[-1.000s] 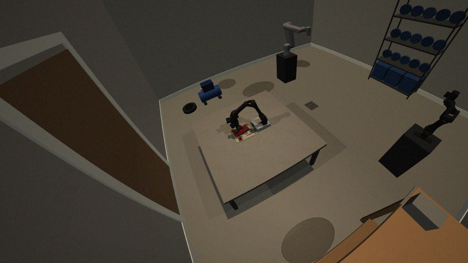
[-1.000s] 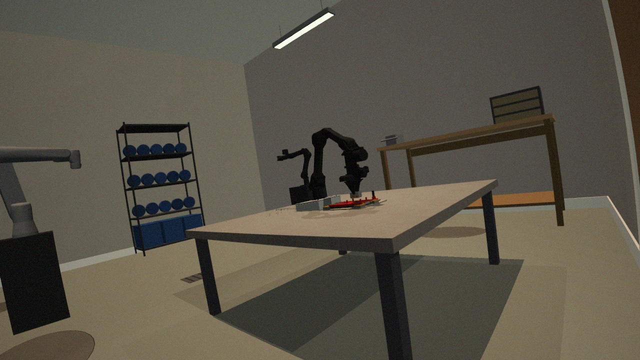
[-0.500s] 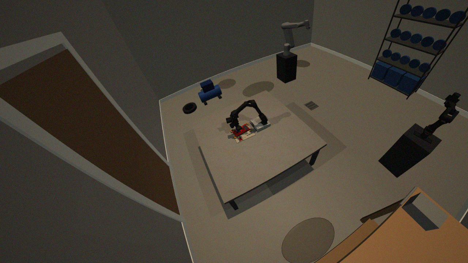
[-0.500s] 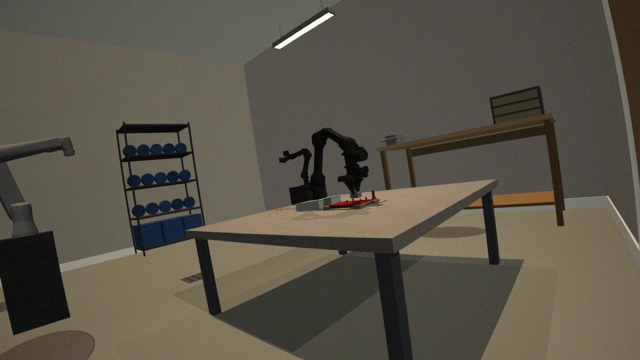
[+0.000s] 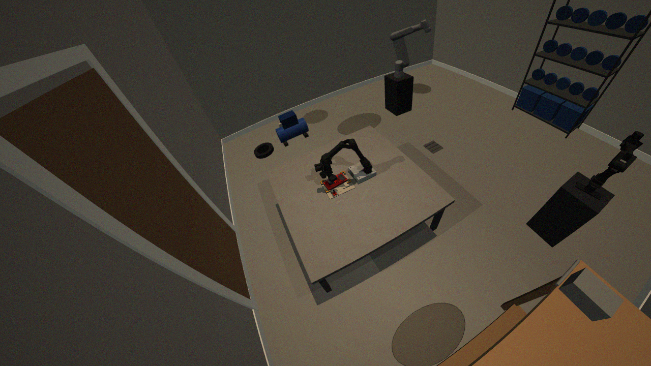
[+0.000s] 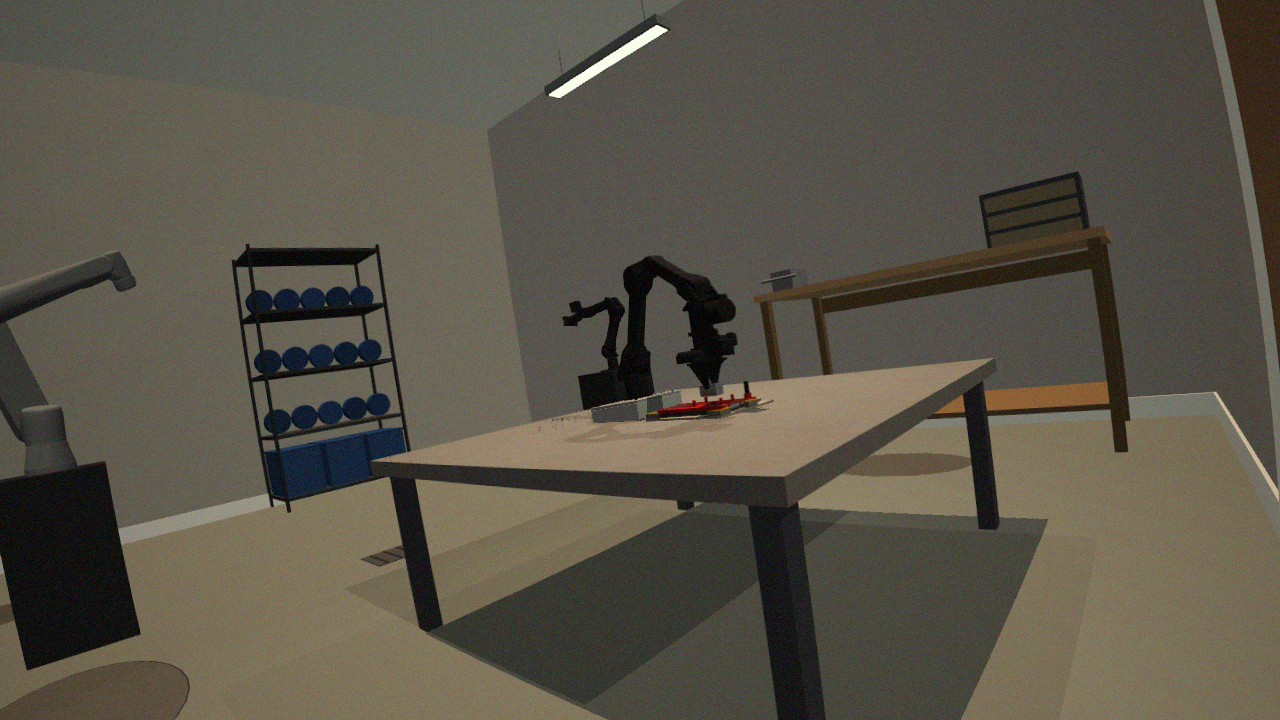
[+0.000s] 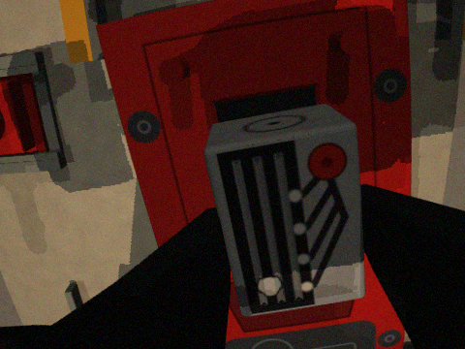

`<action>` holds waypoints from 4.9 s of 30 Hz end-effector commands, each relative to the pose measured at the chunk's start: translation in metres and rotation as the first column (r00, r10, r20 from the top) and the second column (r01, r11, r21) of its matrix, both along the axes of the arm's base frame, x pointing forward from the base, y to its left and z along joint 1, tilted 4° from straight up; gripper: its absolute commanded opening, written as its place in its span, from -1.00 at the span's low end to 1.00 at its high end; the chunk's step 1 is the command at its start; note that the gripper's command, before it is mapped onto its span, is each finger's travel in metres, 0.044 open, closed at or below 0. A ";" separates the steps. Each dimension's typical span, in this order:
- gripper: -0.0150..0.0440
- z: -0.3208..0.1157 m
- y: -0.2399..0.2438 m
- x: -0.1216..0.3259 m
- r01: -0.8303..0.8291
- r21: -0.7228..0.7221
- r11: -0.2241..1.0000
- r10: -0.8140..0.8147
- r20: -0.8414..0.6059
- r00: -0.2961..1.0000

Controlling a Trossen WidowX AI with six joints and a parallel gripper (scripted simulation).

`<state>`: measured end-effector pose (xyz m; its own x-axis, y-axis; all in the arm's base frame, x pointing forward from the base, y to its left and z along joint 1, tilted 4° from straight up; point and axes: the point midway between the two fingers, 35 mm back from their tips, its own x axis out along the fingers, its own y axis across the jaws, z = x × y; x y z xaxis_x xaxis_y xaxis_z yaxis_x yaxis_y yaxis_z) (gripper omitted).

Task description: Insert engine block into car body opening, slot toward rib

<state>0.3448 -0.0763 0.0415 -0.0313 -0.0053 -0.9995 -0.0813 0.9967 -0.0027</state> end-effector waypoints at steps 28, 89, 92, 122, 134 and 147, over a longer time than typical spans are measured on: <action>0.05 0.000 0.000 0.002 0.112 -0.003 0.994 -0.112 0.004 0.994; 0.05 -0.005 0.000 0.003 -0.006 0.000 1.000 0.006 0.004 1.000; 0.05 -0.005 0.000 0.003 -0.016 0.001 1.000 0.016 0.004 1.000; 0.05 -0.006 0.000 0.003 -0.004 0.000 1.000 0.004 0.004 1.000; 0.05 -0.007 0.000 0.003 -0.010 0.001 1.000 0.010 0.004 1.000; 0.05 -0.007 0.000 0.002 -0.003 0.000 1.000 0.003 0.004 1.000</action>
